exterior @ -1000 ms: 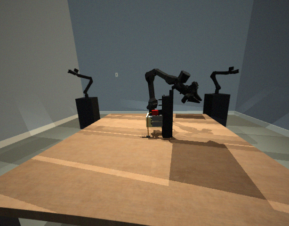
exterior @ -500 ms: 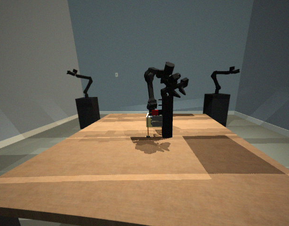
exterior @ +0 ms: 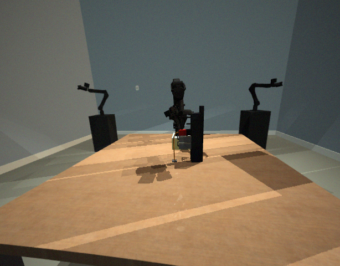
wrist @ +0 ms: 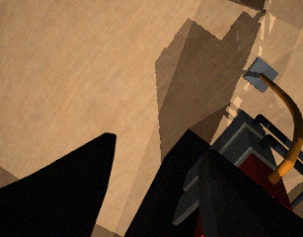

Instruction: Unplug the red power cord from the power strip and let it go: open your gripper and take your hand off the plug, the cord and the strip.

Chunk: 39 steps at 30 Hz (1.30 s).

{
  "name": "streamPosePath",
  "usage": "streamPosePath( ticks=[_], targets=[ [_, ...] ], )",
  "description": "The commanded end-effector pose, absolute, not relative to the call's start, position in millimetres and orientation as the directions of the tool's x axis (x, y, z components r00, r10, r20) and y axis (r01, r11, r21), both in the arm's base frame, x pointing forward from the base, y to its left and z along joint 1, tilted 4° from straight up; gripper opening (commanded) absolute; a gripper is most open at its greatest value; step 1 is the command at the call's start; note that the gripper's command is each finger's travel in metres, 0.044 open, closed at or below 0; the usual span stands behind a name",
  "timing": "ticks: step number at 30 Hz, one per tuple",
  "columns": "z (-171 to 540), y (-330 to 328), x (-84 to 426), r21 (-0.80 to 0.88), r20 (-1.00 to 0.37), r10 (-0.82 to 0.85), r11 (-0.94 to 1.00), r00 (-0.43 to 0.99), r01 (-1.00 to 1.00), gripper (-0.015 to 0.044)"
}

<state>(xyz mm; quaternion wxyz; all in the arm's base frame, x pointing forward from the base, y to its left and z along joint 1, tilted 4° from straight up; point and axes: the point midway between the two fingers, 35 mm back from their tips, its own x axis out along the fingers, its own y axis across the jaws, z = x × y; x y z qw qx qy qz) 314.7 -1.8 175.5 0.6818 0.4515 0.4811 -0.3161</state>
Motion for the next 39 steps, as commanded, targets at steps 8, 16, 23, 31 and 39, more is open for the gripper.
streamPosePath(
  ticks=[8,16,23,31,39],
  targets=[
    [161,-36,268,0.081,-0.996,-0.040,-0.002,0.081,0.997,0.0160],
    [161,-30,269,0.081,-0.996,-0.039,-0.002,0.081,0.997,0.0160],
    [161,-18,269,0.081,-0.996,-0.038,-0.002,0.081,0.997,0.0160],
    [160,-5,269,0.081,-0.996,-0.036,-0.002,0.080,0.997,0.0160],
    [159,3,269,0.081,-0.996,-0.036,-0.002,0.081,0.997,0.0160]
  ],
)
